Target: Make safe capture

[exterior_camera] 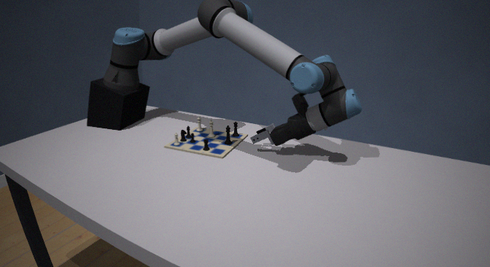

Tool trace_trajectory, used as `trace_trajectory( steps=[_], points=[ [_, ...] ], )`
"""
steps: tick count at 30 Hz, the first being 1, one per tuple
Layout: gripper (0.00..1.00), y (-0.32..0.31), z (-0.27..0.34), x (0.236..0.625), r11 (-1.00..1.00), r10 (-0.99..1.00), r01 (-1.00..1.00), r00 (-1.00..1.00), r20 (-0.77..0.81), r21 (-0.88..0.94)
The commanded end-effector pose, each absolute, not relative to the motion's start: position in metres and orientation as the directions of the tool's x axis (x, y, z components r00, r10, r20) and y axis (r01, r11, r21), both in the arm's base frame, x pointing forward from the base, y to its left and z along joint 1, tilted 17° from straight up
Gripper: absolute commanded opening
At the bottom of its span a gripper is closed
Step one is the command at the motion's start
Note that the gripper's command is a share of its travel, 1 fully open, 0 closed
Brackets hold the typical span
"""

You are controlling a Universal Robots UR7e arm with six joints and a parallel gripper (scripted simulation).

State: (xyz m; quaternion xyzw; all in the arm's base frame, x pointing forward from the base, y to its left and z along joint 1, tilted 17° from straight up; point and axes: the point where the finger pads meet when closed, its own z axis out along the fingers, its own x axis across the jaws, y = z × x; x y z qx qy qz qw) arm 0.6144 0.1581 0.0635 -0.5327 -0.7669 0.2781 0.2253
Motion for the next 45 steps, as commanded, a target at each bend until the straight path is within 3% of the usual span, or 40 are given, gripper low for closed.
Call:
trace_trajectory(
  steps=[1, 13, 25, 45],
  points=[
    [1.00, 0.158, 0.065, 0.615, 0.278, 0.942, 0.693, -0.331, 0.049, -0.665],
    [1.00, 0.156, 0.086, 0.609, 0.278, 0.942, 0.693, -0.331, 0.049, -0.666],
    [1.00, 0.148, 0.150, 0.593, 0.278, 0.942, 0.693, -0.331, 0.049, -0.666],
    [1.00, 0.150, 0.148, 0.593, 0.271, 0.946, 0.717, -0.321, 0.041, -0.642]
  ],
)
